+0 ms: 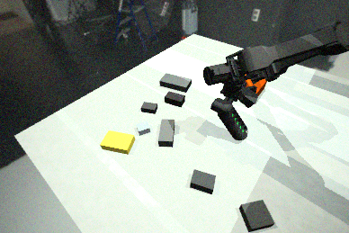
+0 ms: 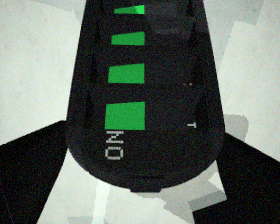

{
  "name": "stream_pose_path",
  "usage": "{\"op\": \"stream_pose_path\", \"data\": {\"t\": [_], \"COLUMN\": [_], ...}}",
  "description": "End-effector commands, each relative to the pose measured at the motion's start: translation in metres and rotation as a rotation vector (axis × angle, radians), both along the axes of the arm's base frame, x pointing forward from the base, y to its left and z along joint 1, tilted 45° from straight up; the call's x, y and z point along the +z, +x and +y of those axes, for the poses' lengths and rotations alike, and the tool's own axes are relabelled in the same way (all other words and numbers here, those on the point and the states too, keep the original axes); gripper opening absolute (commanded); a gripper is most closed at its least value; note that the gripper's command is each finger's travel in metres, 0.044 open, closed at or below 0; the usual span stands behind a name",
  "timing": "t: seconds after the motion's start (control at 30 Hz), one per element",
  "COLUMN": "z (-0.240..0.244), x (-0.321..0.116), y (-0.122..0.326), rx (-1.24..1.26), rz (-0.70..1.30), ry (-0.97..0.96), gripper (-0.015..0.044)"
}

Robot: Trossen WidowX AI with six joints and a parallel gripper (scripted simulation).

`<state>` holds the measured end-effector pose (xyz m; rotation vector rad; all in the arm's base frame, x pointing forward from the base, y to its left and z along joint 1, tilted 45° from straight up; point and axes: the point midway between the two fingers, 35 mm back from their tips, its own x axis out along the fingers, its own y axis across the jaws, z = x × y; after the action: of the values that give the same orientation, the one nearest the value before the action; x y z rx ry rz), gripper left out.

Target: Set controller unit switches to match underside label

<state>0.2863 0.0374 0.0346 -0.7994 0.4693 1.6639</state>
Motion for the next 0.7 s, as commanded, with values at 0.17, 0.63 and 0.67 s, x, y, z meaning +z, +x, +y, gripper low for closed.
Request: {"op": "stream_pose_path", "data": {"t": [0.17, 0.63, 0.67], "z": [0.005, 0.004, 0.004], "x": [-0.009, -0.020, -0.020], "y": [-0.003, -0.002, -0.002], "rx": [0.021, 0.021, 0.021], "rz": [0.015, 0.015, 0.015], "ry": [0.010, 0.010, 0.010], "gripper": [0.0338, 0.0338, 0.0338]}}
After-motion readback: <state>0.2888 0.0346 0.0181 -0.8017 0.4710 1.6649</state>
